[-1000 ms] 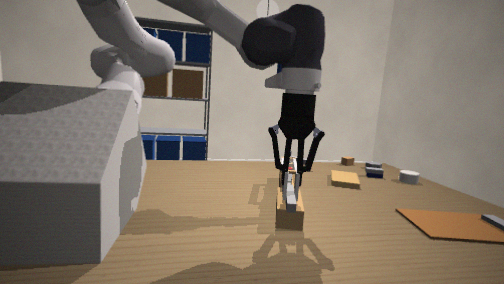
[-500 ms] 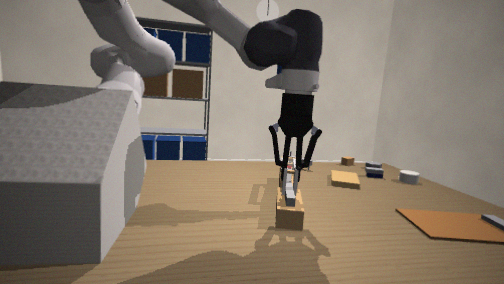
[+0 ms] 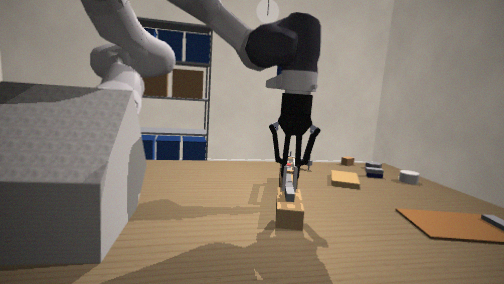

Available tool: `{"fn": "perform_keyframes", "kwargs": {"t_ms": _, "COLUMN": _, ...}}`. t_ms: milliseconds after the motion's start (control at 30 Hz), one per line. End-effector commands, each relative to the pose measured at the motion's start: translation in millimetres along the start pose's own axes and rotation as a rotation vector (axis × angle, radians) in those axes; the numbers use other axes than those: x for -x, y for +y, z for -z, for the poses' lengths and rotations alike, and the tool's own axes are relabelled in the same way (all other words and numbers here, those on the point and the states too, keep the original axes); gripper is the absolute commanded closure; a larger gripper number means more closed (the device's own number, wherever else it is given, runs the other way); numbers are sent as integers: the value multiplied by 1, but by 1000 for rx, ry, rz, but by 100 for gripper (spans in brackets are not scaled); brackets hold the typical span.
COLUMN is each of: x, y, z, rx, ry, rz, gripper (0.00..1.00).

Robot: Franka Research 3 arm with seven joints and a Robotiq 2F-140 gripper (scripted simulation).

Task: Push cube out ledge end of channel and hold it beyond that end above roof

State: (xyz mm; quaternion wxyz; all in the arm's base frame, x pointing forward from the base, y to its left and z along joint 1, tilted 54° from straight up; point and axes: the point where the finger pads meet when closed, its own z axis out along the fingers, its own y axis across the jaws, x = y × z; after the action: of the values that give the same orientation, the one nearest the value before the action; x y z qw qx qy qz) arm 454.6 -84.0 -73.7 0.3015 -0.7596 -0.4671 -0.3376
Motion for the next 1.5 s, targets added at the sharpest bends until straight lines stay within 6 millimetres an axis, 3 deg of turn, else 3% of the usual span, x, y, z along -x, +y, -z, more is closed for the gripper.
{"fn": "perform_keyframes", "kwargs": {"t_ms": 0, "x": -7, "y": 2, "z": 2, "rx": 6, "ry": 3, "rz": -28, "gripper": 100}}
{"fn": "perform_keyframes", "kwargs": {"t_ms": 1467, "x": -17, "y": 3, "z": 2, "rx": 6, "ry": 3, "rz": -28, "gripper": 100}}
